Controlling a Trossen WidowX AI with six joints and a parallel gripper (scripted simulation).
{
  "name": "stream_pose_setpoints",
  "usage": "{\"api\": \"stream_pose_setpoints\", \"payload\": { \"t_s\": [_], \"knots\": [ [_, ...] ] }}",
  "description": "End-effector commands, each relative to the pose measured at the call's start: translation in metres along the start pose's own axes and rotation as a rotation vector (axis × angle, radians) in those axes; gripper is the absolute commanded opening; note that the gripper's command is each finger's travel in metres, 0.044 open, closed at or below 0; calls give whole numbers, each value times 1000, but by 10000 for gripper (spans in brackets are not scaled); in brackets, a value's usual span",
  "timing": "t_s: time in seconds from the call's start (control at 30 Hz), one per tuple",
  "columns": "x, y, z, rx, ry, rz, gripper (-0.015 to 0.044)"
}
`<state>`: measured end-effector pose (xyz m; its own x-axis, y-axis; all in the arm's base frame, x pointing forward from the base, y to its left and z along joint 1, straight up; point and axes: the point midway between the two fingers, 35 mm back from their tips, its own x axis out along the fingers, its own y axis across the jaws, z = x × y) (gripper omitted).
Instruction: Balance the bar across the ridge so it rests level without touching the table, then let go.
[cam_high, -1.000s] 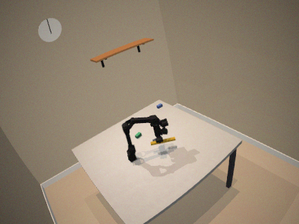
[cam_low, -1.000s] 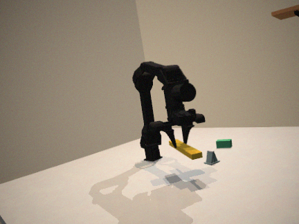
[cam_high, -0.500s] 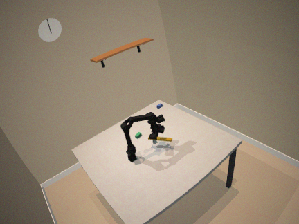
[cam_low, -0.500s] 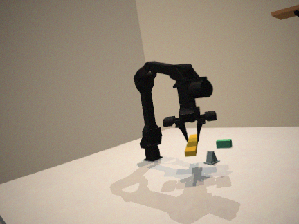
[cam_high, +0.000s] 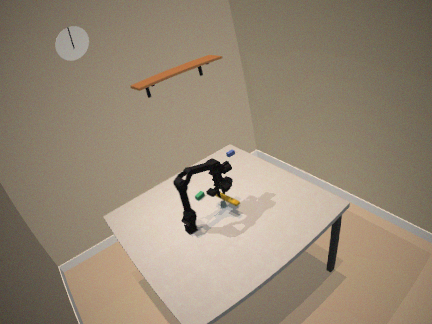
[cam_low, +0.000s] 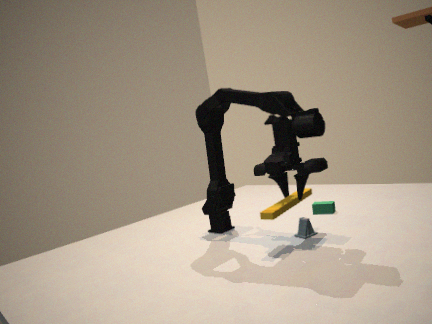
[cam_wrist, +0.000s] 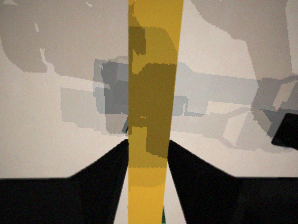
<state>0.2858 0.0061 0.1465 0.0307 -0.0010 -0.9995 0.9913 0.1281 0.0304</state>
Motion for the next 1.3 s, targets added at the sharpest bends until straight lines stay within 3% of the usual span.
{"api": "stream_pose_setpoints", "payload": {
  "t_s": [0.0,0.4,1.27],
  "knots": [
    [-1,3,-13,93,3,0,0],
    [-2,18,-52,375,7,0,0],
    [36,22,-52,378,7,1,0]
  ]
}}
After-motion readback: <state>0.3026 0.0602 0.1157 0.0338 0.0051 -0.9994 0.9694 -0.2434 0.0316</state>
